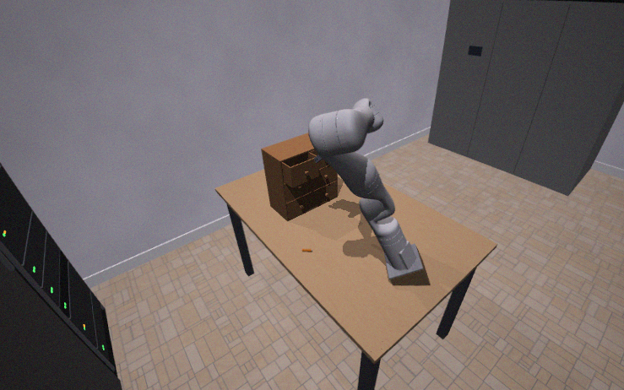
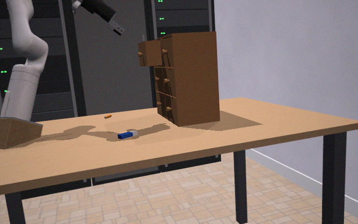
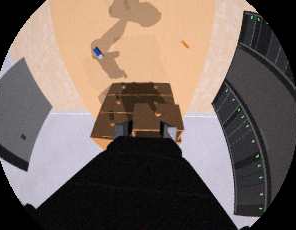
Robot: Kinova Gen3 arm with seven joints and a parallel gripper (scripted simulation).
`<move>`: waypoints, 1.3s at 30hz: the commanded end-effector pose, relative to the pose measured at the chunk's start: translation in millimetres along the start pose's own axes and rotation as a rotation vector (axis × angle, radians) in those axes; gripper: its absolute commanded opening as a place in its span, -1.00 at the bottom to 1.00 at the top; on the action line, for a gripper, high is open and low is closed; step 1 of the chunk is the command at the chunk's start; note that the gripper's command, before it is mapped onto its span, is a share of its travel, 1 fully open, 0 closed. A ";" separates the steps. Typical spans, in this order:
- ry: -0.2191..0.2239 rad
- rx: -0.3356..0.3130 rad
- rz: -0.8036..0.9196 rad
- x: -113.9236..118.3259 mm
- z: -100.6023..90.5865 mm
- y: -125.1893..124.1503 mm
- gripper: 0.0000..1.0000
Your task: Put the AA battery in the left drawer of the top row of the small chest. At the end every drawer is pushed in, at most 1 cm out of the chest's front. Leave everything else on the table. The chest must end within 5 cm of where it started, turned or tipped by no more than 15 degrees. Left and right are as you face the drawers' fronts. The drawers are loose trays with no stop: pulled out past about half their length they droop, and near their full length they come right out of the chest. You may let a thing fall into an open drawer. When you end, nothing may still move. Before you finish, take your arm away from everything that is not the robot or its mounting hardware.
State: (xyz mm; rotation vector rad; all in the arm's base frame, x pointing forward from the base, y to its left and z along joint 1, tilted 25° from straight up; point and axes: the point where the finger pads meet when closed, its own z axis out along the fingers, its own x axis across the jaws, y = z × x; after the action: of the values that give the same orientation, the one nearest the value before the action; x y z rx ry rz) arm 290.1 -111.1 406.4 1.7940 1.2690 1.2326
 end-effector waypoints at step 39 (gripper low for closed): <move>-0.001 0.083 -0.015 1.9 -22.9 -4.8 1.00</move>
State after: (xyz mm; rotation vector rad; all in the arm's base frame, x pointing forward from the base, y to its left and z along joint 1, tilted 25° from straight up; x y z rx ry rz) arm 267.3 -107.1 410.0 1.8202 1.3307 1.1957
